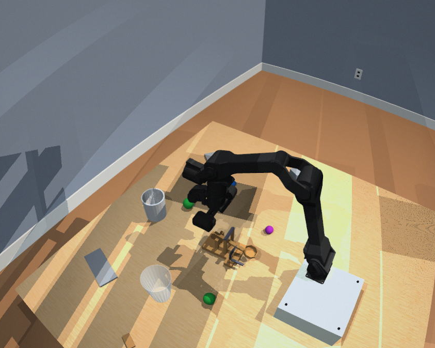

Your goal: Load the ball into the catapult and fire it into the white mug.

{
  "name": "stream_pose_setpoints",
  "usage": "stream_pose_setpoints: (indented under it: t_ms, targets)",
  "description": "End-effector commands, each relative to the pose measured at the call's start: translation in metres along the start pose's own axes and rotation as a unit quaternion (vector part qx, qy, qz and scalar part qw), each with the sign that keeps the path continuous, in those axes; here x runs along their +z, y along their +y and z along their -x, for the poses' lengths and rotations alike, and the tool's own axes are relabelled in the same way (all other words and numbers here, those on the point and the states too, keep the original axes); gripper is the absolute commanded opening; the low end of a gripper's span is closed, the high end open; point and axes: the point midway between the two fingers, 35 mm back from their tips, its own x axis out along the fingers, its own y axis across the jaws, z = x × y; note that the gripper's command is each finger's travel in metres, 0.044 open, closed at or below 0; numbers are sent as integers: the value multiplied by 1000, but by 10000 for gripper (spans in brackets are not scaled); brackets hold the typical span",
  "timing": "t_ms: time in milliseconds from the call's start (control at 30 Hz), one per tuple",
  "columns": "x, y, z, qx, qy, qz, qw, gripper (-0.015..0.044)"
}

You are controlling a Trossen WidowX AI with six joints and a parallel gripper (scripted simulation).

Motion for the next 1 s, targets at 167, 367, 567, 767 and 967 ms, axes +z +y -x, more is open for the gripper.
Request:
stream_pose_setpoints:
  t_ms: [167, 367, 567, 767, 967]
  targets:
    - [-8, 0, -26, 2, 23, -6, 1000, 440]
    - [-10, 0, -50, 2, 23, -6, 1000, 440]
    - [-10, 0, -55, 2, 23, -6, 1000, 440]
    - [-10, 0, -65, 2, 23, -6, 1000, 440]
    - [-11, 0, -75, 2, 23, -6, 1000, 440]
